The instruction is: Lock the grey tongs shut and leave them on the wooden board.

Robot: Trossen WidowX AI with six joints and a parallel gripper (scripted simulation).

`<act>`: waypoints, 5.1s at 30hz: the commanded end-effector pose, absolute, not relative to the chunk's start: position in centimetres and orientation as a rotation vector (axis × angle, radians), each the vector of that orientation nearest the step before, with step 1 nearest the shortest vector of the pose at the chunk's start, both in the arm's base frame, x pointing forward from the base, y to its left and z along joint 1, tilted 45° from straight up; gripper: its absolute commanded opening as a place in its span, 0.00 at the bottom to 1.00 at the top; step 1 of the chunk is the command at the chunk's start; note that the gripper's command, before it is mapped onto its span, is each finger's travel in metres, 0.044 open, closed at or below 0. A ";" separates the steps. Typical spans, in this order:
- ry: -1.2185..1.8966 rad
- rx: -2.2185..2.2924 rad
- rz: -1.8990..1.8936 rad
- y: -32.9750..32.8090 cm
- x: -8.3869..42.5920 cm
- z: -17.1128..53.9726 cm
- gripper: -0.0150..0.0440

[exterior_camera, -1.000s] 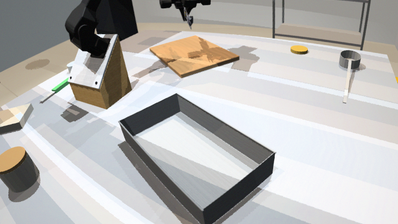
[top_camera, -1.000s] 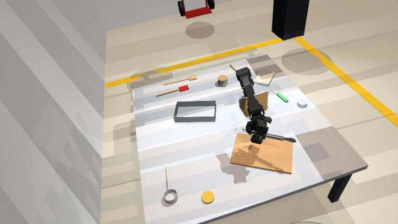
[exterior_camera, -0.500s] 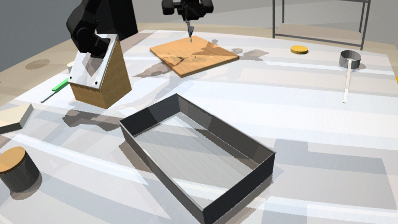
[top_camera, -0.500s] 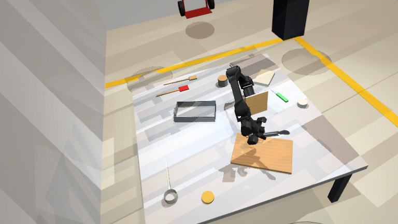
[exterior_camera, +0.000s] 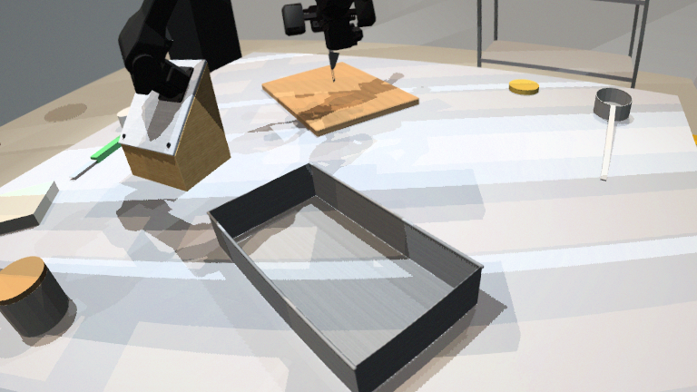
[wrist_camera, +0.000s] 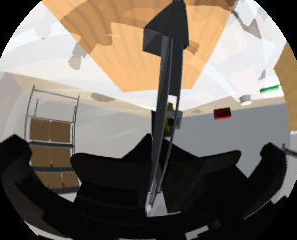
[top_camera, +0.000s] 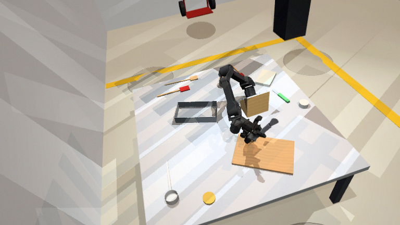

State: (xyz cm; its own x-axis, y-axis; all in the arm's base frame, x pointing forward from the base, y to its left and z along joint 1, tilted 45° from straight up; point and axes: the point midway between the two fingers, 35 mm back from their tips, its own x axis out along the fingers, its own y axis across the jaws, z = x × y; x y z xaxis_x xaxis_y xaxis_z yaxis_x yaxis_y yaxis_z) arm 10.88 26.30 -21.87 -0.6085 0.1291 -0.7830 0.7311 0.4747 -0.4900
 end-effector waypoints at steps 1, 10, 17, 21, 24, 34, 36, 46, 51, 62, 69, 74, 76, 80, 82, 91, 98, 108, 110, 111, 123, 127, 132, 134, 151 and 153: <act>2.126 0.805 -1.053 26.4 11.2 -20.9 0.00; 2.139 0.821 -1.042 26.3 11.3 -20.7 0.00; 2.139 0.821 -1.042 26.3 11.3 -20.7 0.00; 2.139 0.821 -1.042 26.3 11.3 -20.7 0.00; 2.139 0.821 -1.042 26.3 11.3 -20.7 0.00; 2.139 0.821 -1.042 26.3 11.3 -20.7 0.00; 2.139 0.821 -1.042 26.3 11.3 -20.7 0.00; 2.061 0.729 -1.100 26.5 10.9 -21.5 0.00; 1.952 0.620 -1.160 26.7 10.5 -22.4 0.00; 1.693 0.396 -1.217 27.0 9.7 -23.4 0.00; 1.517 0.279 -1.216 27.4 9.4 -23.4 0.00; 1.388 0.205 -1.199 27.7 9.2 -23.2 0.00; 1.336 0.178 -1.187 27.8 9.1 -23.0 0.00; 1.233 0.128 -1.157 28.1 9.0 -22.6 0.00; 1.182 0.105 -1.139 28.4 8.9 -22.4 0.00; 1.095 0.069 -1.101 28.8 8.7 -21.9 0.00; 1.095 0.069 -1.101 28.7 8.7 -22.0 0.00; 1.101 0.075 -1.095 27.7 8.9 -23.3 0.00; 1.102 0.076 -1.094 27.5 8.9 -23.5 0.00; 1.103 0.076 -1.094 27.4 8.9 -23.7 0.00; 1.110 0.083 -1.087 26.2 9.0 -25.2 0.00; 1.112 0.086 -1.084 25.7 9.0 -25.7 0.00; 1.115 0.088 -1.081 25.1 9.1 -26.3 0.00; 1.116 0.090 -1.080 24.9 9.1 -26.6 0.00; 1.125 0.099 -1.070 22.9 9.1 -28.5 0.00; 1.126 0.101 -1.068 22.6 9.1 -28.7 0.00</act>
